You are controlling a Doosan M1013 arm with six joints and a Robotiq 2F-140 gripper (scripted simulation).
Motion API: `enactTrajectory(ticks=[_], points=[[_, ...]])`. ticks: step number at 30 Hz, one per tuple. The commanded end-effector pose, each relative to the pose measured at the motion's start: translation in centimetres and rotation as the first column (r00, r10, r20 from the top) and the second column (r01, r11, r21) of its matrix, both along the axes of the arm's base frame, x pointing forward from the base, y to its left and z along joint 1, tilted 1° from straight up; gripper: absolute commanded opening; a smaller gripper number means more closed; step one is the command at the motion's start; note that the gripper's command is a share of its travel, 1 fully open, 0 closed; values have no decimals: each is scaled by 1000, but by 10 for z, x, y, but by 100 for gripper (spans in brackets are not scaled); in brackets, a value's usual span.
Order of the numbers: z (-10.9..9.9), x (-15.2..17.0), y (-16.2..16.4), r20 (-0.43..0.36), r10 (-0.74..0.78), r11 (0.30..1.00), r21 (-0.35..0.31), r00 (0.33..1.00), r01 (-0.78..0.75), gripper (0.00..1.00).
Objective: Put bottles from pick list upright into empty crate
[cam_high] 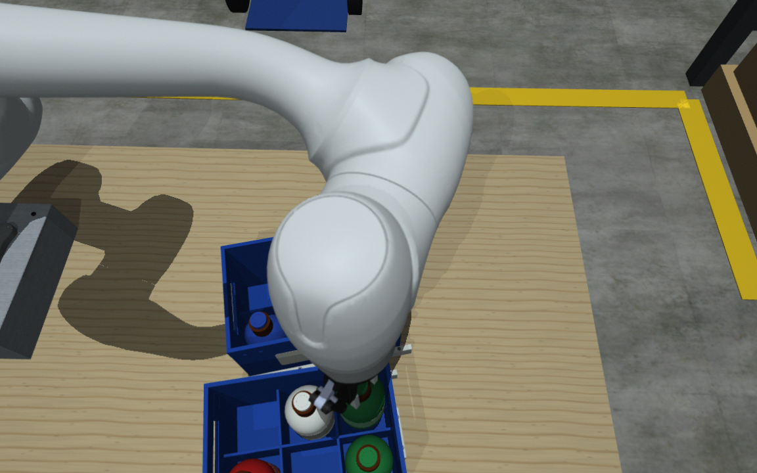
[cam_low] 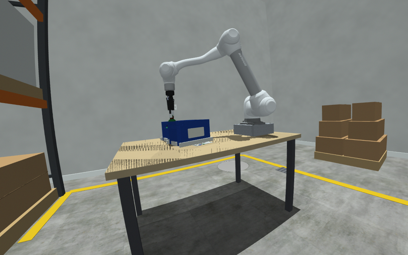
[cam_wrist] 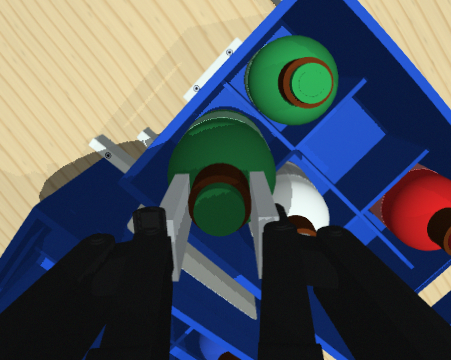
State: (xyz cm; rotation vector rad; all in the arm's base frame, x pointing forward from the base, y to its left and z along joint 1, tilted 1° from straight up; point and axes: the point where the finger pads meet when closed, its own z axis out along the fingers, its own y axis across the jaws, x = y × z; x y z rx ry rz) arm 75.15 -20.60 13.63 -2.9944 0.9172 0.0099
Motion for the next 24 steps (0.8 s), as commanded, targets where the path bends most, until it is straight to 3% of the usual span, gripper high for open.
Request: enactTrajectory(ticks=[1,24], points=[[4,0,0,0,0,1000,0,1000,0,0],[35,0,0,0,0,1000,0,1000,0,0]])
